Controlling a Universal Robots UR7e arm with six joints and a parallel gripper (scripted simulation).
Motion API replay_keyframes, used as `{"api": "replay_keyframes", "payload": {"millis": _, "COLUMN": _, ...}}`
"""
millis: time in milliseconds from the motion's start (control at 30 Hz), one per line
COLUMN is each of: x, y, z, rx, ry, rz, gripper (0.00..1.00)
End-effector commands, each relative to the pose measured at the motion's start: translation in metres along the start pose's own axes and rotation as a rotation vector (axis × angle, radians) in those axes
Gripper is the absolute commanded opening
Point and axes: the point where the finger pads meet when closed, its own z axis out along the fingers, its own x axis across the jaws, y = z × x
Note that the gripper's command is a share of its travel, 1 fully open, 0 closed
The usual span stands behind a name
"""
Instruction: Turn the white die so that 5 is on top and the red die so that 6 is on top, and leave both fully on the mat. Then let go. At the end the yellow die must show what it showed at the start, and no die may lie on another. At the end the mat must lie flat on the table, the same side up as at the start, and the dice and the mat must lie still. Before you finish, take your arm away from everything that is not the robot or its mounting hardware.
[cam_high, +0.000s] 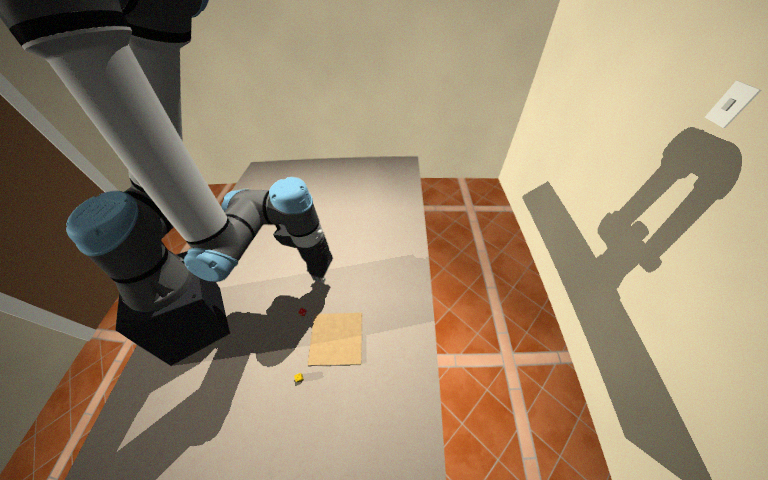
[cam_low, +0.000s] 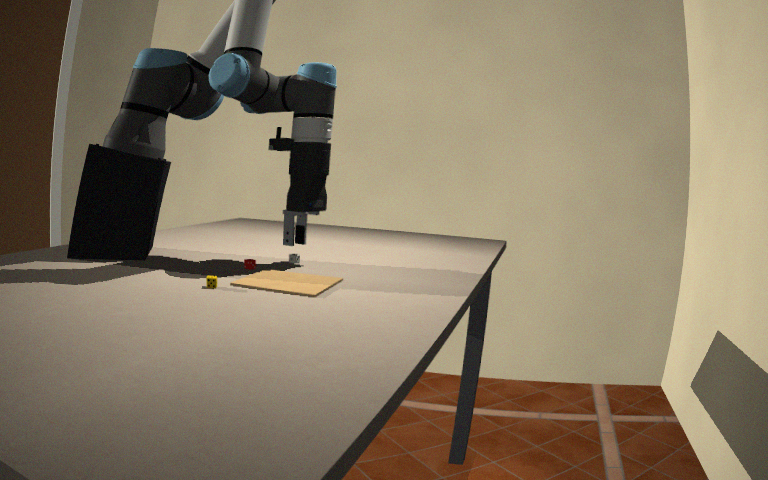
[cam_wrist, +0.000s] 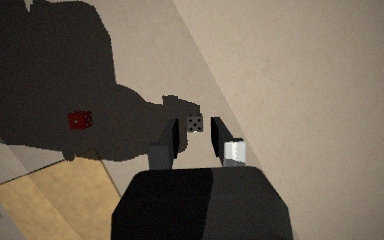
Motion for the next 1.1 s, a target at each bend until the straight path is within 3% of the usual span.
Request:
{"api": "replay_keyframes", "payload": {"millis": 0, "x": 0.0003, "y": 0.0003, "z": 0.0064, "rx": -0.001, "ry": 0.000, "rz": 0.000, "gripper": 0.64}}
{"api": "replay_keyframes", "payload": {"millis": 1067, "x": 0.0004, "y": 0.0002, "z": 0.0102, "rx": -0.001, "ry": 0.000, "rz": 0.000, "gripper": 0.64}}
